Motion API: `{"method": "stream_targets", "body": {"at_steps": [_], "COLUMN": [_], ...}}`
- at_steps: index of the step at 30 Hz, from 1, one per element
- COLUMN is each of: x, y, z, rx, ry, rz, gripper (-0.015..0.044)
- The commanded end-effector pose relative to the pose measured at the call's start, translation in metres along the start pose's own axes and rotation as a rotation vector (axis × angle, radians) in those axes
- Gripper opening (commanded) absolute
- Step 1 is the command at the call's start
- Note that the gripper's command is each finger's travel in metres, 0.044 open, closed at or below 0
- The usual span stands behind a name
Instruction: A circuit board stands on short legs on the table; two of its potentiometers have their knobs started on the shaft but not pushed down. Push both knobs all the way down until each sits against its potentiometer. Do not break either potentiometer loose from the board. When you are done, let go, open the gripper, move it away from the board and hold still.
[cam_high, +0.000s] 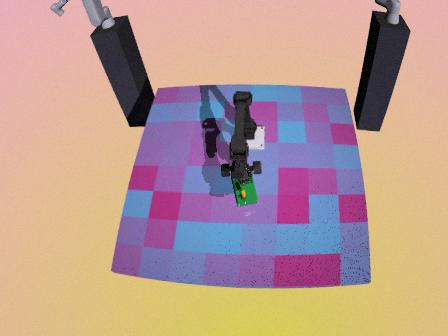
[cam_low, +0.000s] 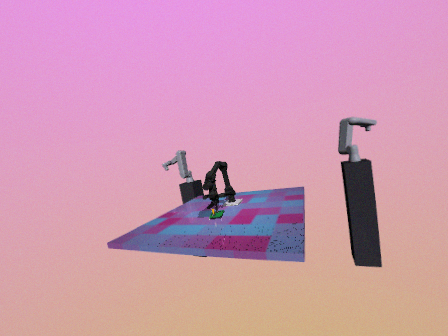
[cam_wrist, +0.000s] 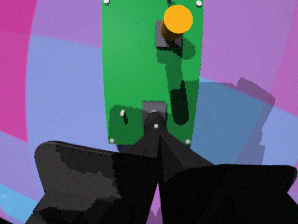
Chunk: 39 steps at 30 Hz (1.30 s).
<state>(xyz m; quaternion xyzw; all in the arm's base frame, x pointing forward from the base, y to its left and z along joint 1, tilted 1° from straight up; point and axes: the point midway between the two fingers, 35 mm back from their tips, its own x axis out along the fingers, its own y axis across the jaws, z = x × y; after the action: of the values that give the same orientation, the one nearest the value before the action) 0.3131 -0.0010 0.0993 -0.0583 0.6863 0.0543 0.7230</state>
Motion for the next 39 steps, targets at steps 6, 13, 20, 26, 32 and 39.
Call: {"method": "stream_targets", "body": {"at_steps": [6, 13, 20, 26, 32, 39], "x": [0.0046, 0.0054, 0.0061, 0.0074, 0.0074, 0.0094], "y": [0.0006, 0.0006, 0.0006, 0.0006, 0.0006, 0.0006], "z": [-0.0002, -0.0002, -0.0002, -0.0002, -0.0002, -0.0002], "rx": [0.006, 0.006, 0.006, 0.006, 0.006, 0.006], "ry": [0.003, 0.003, 0.003, 0.003, 0.003, 0.003], "rz": [0.004, 0.004, 0.004, 0.004, 0.004, 0.004], "gripper": [0.0, 0.0, 0.0, 0.0, 0.0, 0.0]}}
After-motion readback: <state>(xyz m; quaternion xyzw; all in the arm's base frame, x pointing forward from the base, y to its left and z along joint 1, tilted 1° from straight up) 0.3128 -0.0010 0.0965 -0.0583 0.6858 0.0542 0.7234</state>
